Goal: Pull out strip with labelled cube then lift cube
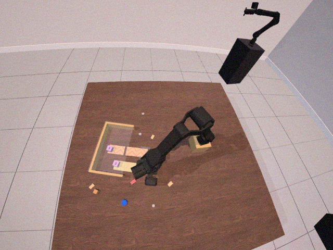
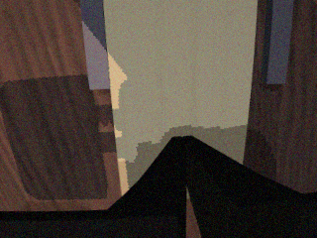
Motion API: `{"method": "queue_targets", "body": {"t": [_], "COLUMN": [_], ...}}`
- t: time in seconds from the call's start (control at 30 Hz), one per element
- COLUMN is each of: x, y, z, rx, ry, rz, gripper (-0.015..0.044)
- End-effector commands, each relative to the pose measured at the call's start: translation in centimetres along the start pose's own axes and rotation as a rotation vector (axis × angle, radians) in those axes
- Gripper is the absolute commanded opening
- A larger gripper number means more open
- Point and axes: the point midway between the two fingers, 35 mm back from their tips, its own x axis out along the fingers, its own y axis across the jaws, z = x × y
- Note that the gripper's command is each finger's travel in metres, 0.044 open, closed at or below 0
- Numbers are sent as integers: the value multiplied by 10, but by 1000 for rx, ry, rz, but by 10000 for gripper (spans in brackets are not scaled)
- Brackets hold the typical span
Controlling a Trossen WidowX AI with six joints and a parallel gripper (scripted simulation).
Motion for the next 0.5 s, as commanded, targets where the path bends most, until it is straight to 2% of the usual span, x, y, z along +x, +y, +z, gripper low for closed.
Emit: {"method": "queue_targets", "body": {"t": [0.0, 0.47], "x": [4, 4], "y": [-1, -1], "z": [-16, -36], "rx": [-5, -5], "ry": [28, 29], "rz": [-6, -6], "gripper": [0, 0]}}
